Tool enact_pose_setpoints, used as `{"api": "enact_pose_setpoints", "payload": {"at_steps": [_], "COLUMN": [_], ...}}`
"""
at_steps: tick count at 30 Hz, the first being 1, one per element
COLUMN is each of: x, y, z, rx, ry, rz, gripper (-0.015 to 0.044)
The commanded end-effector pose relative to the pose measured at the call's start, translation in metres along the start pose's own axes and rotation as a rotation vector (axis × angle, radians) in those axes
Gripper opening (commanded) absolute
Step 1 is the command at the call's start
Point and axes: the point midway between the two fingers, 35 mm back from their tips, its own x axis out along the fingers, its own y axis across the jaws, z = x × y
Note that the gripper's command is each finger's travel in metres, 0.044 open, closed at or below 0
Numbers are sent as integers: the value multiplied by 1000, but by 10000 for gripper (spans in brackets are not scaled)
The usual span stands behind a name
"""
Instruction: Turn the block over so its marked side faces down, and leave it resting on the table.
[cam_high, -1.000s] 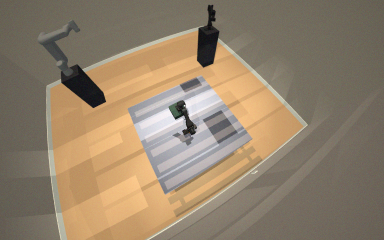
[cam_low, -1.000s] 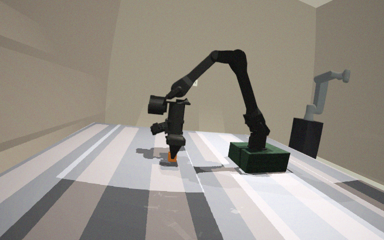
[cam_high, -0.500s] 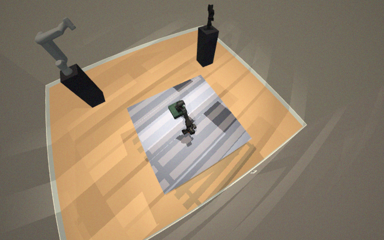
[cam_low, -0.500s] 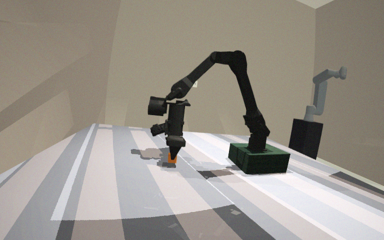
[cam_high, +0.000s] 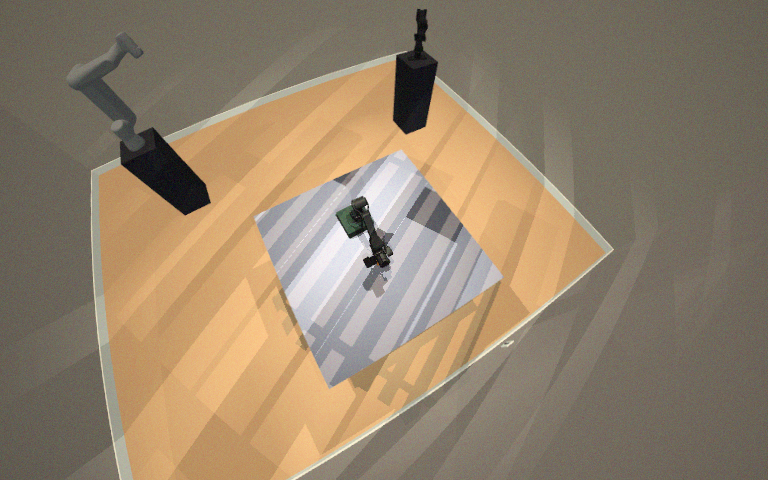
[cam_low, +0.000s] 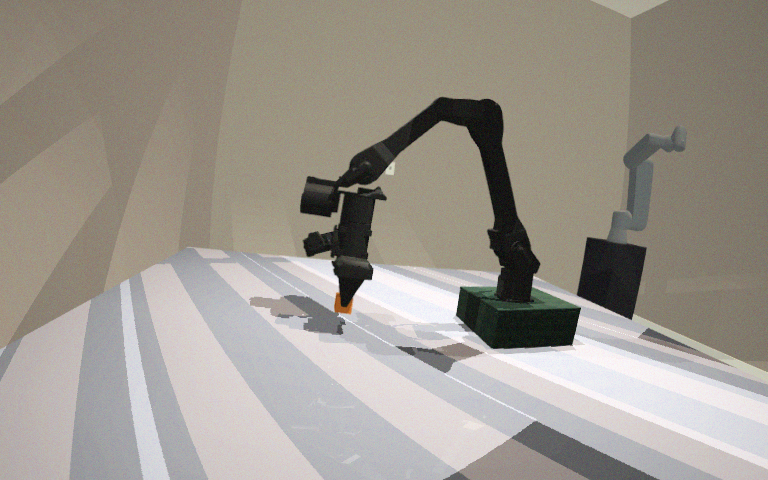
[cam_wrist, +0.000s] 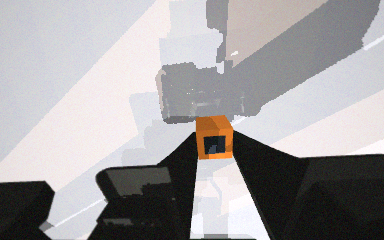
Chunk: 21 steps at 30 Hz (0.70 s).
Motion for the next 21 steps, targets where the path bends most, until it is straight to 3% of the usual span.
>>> {"api": "enact_pose_setpoints", "payload": {"at_steps": [1,21], "x": [2,7], "y": [0,0], "z": [-1,-4], "rx": [-3,-3], "ry": [-48,-372], "rz": [3,4], "gripper": [0,0]}}
